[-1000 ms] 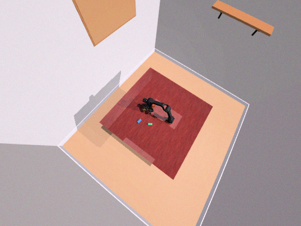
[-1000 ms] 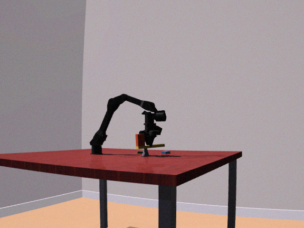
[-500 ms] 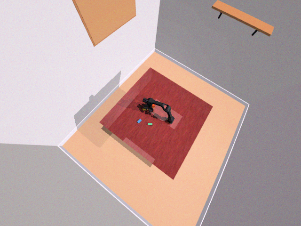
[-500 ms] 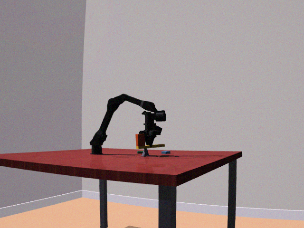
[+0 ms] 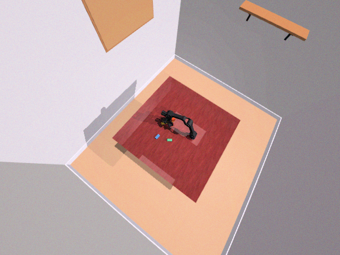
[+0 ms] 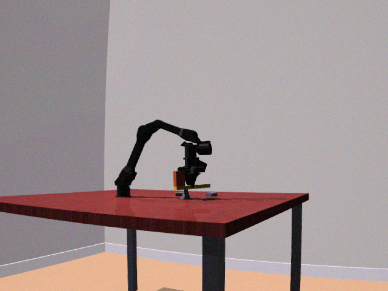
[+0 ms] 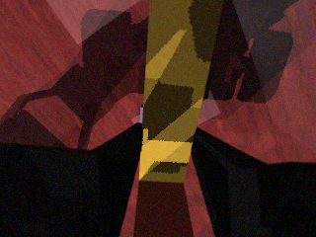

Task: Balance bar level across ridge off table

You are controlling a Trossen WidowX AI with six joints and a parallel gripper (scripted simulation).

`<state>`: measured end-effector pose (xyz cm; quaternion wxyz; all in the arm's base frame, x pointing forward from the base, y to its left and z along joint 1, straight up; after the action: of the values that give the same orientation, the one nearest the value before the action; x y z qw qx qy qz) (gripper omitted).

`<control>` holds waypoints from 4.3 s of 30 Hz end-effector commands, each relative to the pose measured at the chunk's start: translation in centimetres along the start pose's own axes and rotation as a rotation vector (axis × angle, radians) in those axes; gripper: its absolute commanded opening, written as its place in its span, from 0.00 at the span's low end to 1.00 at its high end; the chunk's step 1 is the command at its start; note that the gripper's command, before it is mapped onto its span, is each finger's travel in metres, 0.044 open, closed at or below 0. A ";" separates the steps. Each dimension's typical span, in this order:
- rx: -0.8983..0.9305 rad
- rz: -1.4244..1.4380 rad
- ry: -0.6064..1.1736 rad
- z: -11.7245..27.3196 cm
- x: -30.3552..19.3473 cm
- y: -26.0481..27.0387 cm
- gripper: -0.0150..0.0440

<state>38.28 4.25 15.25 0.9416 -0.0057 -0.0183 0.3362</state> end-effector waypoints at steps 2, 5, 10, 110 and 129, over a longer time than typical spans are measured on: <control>0.003 0.002 -0.001 -0.2 0.0 0.0 0.25; 0.003 0.002 -0.001 -0.2 0.0 0.0 0.25; 0.003 0.002 -0.001 -0.3 0.0 0.0 0.25; -0.002 0.001 -0.003 -0.1 0.1 0.0 0.54; -0.002 0.001 -0.003 -0.1 0.1 0.0 0.54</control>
<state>38.33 4.31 15.19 0.9413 -0.0063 -0.0204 0.3369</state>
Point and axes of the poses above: the point midway between the two fingers, 35 mm back from their tips, its own z axis back along the fingers, its own y axis across the jaws, x = y × z, the point moved 5 cm from there along z, back along the fingers, and after that the axes turned 15 degrees about -z, right-handed, at the moved point
